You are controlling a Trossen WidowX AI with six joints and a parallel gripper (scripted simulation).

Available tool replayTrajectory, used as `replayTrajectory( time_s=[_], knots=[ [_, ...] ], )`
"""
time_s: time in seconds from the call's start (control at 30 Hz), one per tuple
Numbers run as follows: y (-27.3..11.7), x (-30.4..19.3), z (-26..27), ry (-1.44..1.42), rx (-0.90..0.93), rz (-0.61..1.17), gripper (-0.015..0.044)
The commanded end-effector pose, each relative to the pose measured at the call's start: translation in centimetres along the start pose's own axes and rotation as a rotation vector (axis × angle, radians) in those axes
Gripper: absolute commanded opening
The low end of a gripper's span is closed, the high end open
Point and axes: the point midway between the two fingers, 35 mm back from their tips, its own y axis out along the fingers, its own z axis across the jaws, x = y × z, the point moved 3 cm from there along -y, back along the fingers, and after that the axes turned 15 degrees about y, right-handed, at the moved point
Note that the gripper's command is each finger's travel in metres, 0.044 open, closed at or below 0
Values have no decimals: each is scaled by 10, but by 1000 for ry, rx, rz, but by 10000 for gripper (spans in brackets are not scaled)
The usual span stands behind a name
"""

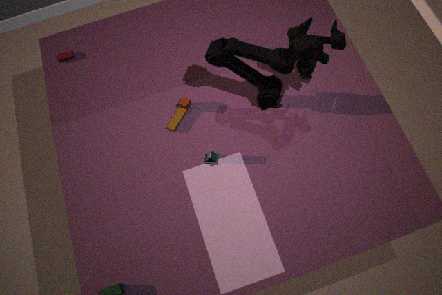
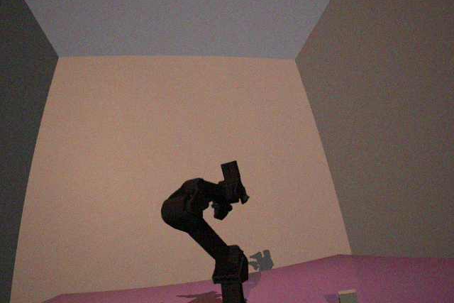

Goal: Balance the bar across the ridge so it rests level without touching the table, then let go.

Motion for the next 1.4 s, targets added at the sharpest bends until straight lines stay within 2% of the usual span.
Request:
replayTrajectory(
  time_s=[0.0,0.07,0.1,0.67,1.37],
  knots=[
    [0,0,1,-2,4,0,374],
    [-2,-1,7,-19,35,0,321],
    [-4,-2,11,-32,59,-1,315],
    [-50,-7,78,-242,453,-85,315],
    [-137,-7,130,-439,880,-337,315]
  ],
)
